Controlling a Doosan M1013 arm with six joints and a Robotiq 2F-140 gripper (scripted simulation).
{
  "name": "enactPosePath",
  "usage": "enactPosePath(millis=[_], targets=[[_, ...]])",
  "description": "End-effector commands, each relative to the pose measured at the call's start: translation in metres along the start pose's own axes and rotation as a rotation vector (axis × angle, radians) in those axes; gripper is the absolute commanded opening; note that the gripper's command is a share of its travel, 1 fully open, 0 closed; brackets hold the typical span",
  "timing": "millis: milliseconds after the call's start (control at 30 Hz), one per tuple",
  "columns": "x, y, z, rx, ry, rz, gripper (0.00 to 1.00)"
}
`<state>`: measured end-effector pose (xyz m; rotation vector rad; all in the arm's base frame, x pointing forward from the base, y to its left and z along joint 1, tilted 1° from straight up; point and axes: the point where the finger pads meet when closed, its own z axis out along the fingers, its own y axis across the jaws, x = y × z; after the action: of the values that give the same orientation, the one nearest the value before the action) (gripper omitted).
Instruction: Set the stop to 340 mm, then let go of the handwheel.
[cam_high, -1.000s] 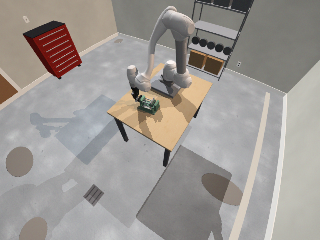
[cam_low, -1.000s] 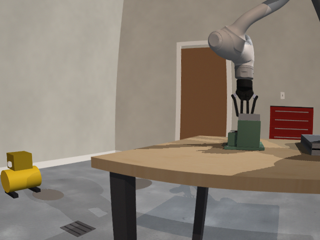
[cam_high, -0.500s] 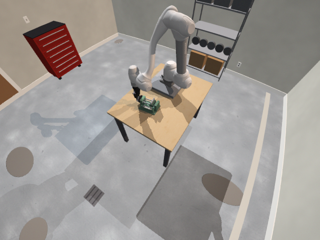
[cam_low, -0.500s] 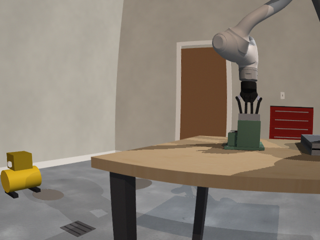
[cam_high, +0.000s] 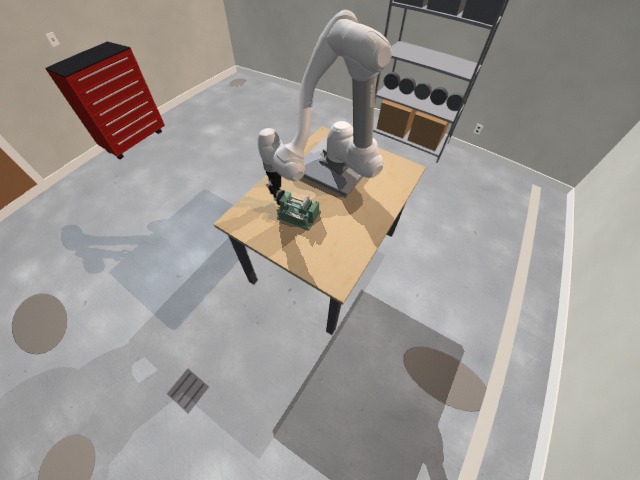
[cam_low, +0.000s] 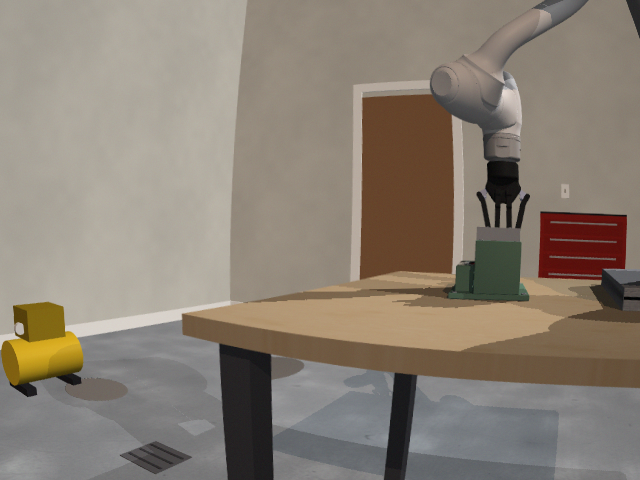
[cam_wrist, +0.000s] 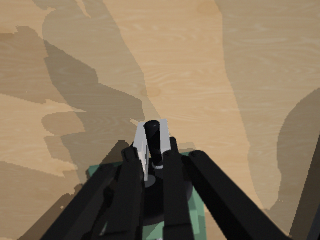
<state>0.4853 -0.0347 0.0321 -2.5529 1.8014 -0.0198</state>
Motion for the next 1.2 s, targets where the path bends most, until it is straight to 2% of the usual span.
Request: enactPosePath(millis=[0,1167], targets=[[-0.001,0.006,-0.001,-0.002,-0.004,0.003,0.04],[-0.001,0.015,-0.013,-0.002,-0.004,0.003,0.04]])
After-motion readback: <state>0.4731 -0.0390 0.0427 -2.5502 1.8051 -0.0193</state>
